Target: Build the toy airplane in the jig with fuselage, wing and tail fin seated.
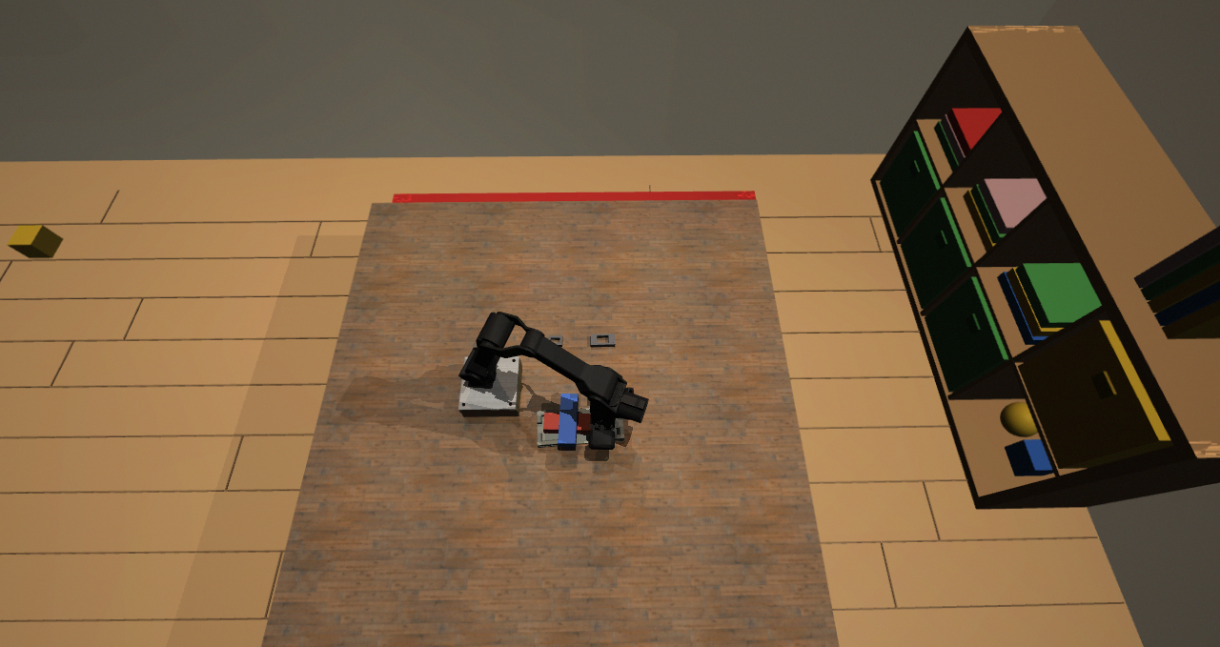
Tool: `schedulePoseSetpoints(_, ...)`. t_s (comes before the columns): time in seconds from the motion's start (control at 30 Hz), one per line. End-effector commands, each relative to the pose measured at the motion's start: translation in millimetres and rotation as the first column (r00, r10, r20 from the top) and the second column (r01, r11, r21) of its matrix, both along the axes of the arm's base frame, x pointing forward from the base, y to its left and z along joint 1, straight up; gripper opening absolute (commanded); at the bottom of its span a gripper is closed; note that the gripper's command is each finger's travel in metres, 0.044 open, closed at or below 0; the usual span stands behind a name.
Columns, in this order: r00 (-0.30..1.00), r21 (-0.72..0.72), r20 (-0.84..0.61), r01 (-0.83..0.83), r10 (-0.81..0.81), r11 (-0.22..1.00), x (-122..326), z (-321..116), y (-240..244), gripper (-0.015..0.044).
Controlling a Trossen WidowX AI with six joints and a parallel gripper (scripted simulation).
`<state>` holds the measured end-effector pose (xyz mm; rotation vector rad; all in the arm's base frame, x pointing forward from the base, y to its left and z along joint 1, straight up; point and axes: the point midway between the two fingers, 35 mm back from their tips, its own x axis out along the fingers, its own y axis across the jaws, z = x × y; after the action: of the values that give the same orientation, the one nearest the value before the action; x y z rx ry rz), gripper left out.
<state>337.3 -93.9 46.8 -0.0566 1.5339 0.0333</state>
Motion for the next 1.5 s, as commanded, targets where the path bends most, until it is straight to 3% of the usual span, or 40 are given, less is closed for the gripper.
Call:
schedulePoseSetpoints(0.0,1.000,0.007,-0.008,-0.004,0.004,1.000,-2.1,-8.0,1.2,0.0065)
schedulePoseSetpoints(0.37,1.000,0.007,-0.008,-0.004,0.004,1.000,-1.9,-9.0,1.3,0.0065)
schedulePoseSetpoints(0.57,1.000,0.002,-0.008,0.000,0.000,1.000,-1.5,-8.1,0.5,0.0005)
schedulePoseSetpoints(0.7,1.000,0.002,-0.008,0.000,0.000,1.000,-1.5,-8.1,0.5,0.0000)
schedulePoseSetpoints(1.03,1.000,0.002,-0.008,0.000,0.000,1.000,-1.5,-8.1,0.5,0.0260)
schedulePoseSetpoints(1.23,1.000,0.002,-0.008,0.000,0.000,1.000,-1.2,-5.7,0.4,0.0260)
schedulePoseSetpoints(1.47,1.000,0.006,-0.008,-0.004,0.004,1.000,-3.6,81.1,0.8,0.0260)
